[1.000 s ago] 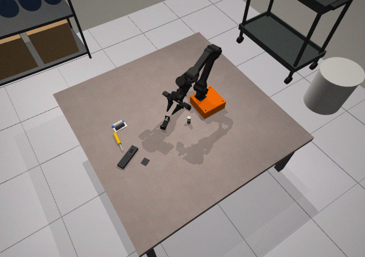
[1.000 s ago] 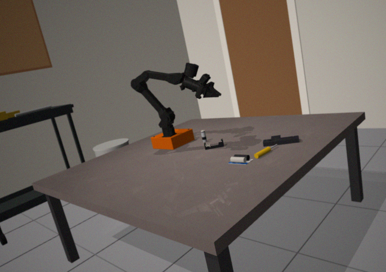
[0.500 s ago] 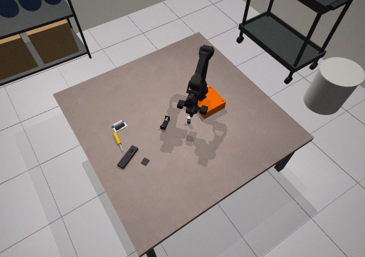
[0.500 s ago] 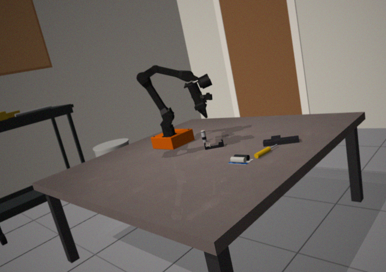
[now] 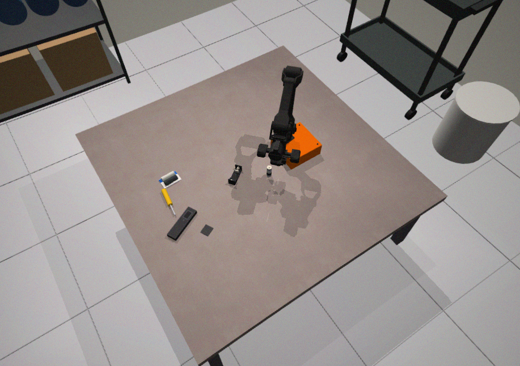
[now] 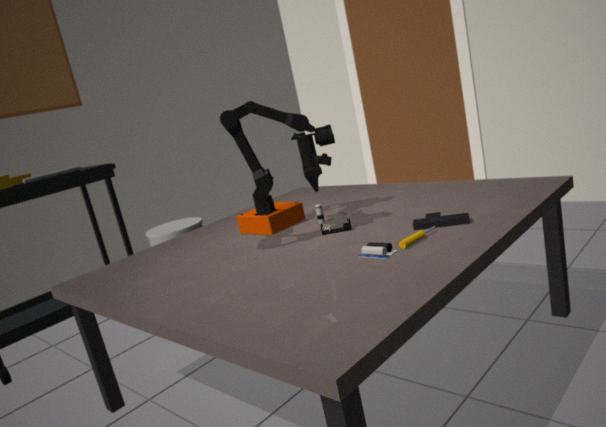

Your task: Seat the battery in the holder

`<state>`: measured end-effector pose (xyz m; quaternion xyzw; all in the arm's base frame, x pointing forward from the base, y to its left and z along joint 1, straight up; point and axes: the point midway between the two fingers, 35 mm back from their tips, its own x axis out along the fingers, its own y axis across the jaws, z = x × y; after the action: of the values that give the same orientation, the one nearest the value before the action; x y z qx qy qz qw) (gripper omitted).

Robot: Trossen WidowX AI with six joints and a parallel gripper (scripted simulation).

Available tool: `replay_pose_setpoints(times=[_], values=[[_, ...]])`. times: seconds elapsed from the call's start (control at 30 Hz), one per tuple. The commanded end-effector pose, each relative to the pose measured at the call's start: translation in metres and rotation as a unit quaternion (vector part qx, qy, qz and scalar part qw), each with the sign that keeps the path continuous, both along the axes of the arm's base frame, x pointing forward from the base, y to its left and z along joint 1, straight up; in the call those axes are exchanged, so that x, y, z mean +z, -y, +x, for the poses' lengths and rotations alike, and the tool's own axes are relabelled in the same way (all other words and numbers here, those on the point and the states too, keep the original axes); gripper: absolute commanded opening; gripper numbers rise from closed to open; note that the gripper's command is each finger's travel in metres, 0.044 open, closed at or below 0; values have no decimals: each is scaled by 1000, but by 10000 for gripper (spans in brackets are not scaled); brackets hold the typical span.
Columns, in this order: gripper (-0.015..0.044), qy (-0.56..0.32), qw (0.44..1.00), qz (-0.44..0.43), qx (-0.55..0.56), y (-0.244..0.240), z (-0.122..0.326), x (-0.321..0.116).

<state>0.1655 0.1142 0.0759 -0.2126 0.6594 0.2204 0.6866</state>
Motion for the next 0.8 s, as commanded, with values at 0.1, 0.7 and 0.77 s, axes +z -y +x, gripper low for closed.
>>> replay_pose_setpoints(times=[0.1, 0.7, 0.77], values=[[0, -9, 1000, -5, 4, 1, -3, -54], [0, -9, 1000, -5, 4, 14, 7, -65], [0, -9, 1000, -6, 4, 17, 9, -65]])
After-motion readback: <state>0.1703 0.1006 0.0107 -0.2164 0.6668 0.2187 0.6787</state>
